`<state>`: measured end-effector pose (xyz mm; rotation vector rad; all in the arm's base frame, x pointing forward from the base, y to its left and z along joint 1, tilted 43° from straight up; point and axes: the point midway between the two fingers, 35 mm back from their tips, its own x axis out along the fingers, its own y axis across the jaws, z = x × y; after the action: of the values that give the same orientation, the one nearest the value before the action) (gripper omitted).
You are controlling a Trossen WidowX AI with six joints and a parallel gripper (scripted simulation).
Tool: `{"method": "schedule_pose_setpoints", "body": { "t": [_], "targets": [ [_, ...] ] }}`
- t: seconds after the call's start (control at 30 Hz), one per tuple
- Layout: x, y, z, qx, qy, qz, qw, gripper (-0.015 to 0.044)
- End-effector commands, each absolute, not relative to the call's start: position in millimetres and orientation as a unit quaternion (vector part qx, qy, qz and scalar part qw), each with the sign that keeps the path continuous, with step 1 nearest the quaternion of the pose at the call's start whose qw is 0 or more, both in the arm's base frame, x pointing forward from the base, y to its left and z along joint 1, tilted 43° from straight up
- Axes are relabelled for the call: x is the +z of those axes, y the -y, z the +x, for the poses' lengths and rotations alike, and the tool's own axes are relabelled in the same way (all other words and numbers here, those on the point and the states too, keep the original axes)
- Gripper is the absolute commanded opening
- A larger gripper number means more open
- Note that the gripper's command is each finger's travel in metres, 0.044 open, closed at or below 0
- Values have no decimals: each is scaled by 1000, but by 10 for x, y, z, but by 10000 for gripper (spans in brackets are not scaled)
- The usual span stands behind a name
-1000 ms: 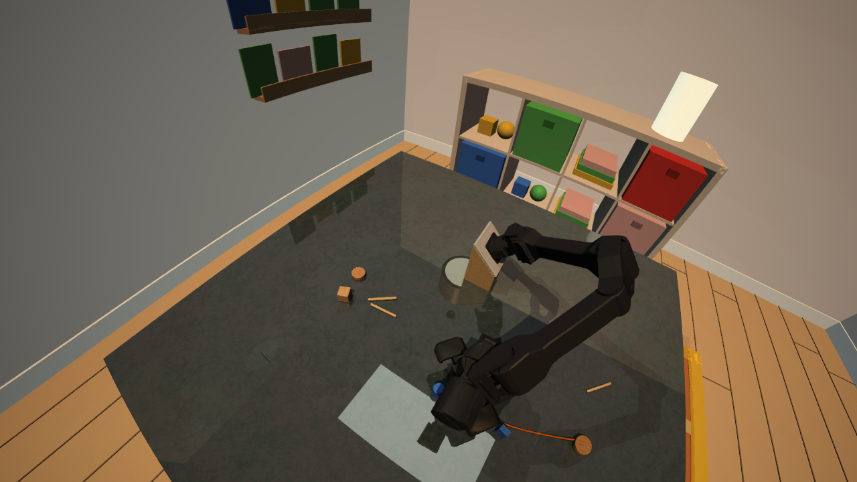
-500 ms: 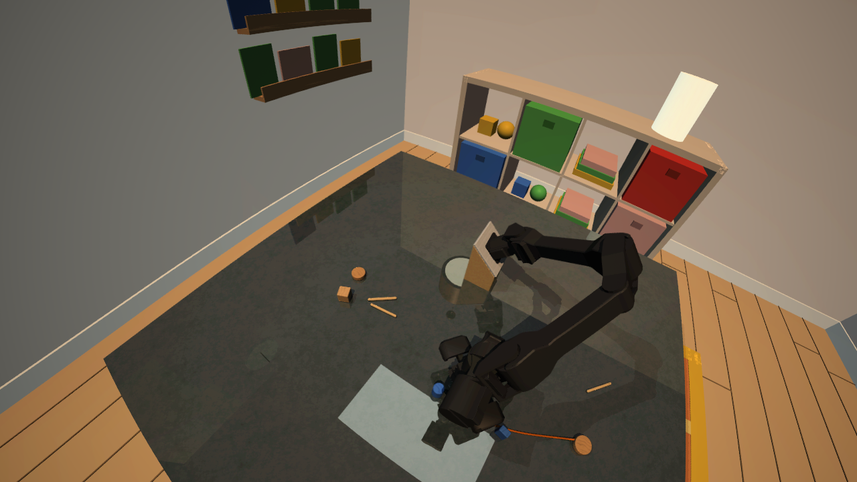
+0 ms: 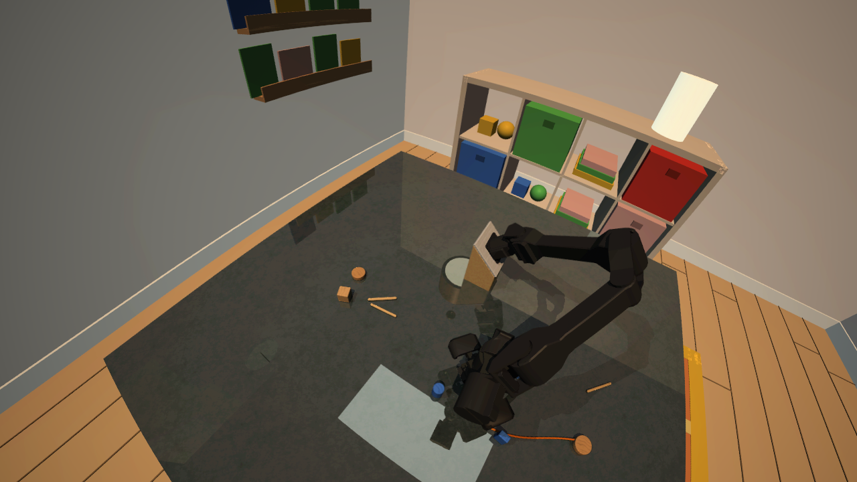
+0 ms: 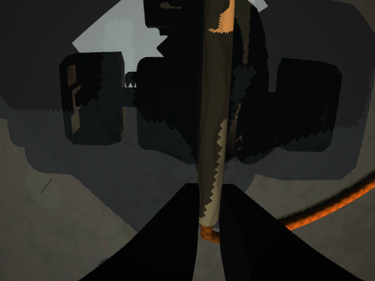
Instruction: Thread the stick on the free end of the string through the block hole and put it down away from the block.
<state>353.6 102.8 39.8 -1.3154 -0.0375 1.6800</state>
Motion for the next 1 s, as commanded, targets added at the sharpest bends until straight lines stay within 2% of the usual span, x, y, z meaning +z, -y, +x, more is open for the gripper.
{"method": "schedule_pose_setpoints", "body": {
  "t": [0.0,0.97],
  "targets": [
    [415,-1065,3488,690,15,-538,483,0],
    [560,-1243,3191,690,14,-538,484,0]
  ]
}}
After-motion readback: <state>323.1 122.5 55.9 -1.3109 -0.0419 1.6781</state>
